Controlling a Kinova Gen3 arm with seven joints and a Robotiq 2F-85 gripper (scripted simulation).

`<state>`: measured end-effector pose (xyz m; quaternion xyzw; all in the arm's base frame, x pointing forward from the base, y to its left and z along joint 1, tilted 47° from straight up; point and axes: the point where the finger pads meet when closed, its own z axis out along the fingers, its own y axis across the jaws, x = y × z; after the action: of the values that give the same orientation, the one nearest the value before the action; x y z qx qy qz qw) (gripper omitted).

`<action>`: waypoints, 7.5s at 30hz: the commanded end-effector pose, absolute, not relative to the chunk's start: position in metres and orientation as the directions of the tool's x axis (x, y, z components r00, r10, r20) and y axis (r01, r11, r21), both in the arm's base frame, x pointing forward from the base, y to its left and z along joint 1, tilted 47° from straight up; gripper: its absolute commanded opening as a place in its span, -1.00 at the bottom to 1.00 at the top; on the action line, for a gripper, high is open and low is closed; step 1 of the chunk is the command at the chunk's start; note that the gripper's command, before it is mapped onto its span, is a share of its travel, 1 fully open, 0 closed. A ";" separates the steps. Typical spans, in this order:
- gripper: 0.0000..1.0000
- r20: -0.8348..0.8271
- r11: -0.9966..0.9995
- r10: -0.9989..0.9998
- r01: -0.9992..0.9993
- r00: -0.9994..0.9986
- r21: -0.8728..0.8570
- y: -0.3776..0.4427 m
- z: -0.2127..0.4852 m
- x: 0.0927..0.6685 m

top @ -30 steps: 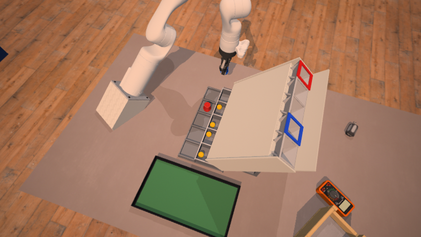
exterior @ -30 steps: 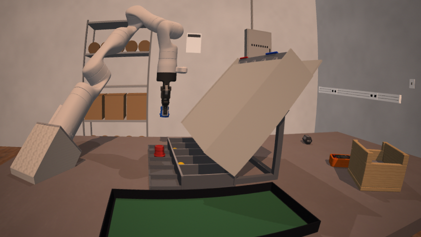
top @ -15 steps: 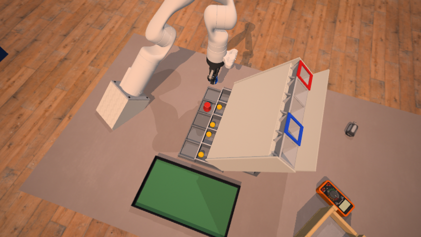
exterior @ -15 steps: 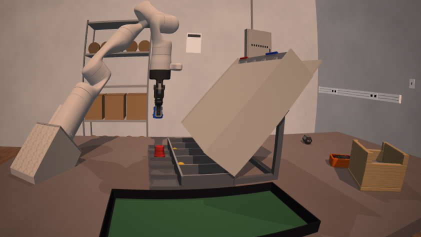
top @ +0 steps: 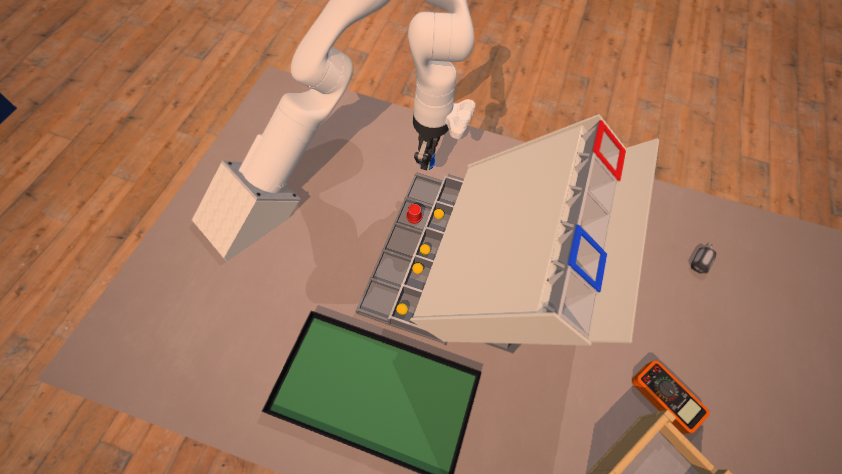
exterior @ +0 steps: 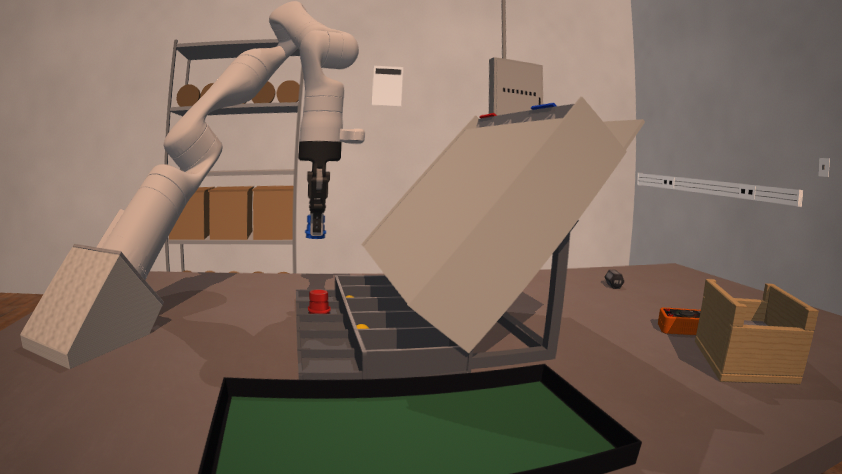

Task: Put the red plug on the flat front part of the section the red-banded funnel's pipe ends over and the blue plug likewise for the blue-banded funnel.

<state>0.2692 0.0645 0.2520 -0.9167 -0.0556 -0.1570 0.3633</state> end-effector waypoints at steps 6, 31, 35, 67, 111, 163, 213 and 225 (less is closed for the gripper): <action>-1.00 0.330 -0.731 -0.015 0.215 0.944 -0.648 0.079 0.238 0.276; -1.00 0.330 -0.731 -0.015 0.215 0.944 -0.647 0.096 0.221 0.282; -1.00 0.330 -0.732 -0.015 0.215 0.944 -0.647 0.113 0.204 0.288; -1.00 0.331 -0.732 -0.016 0.215 0.943 -0.646 0.142 0.175 0.299; -0.17 0.332 -0.733 -0.016 0.215 0.943 -0.646 0.142 0.175 0.299; -0.17 0.332 -0.733 -0.016 0.215 0.943 -0.646 0.142 0.175 0.299; 0.30 0.335 -0.725 -0.018 0.219 0.942 -0.653 0.128 0.188 0.294; 0.30 0.335 -0.725 -0.017 0.219 0.942 -0.653 0.114 0.202 0.289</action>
<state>0.2895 0.1168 0.1983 -0.9147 -0.0546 -0.1619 0.3663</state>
